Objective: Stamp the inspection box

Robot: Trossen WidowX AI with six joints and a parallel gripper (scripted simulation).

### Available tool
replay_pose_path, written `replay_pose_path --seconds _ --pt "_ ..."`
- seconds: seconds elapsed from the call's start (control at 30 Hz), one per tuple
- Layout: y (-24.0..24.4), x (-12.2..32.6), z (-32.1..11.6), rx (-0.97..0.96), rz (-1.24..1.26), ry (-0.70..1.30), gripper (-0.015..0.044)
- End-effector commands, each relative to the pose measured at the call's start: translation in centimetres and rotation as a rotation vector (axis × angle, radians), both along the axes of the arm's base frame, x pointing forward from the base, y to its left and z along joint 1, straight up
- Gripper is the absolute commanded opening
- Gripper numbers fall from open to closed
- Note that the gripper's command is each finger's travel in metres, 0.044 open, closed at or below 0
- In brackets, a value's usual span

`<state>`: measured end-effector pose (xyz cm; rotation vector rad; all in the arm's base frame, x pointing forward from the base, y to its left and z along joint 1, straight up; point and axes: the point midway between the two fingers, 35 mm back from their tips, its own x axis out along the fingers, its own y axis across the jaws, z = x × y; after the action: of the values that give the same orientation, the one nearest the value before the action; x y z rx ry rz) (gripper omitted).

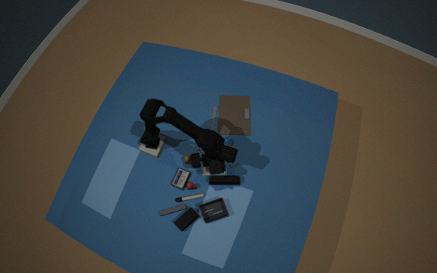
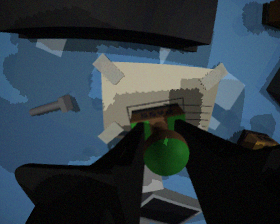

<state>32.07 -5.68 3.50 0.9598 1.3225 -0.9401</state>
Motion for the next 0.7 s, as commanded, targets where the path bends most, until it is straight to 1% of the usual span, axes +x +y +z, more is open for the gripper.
replay_pose_path --seconds 0.0,0.67 --pt "-0.1 0.0 0.1 -0.006 -0.004 0.0 0.0" --pt "-0.1 0.1 1.3 -0.006 -0.004 0.0 0.0"
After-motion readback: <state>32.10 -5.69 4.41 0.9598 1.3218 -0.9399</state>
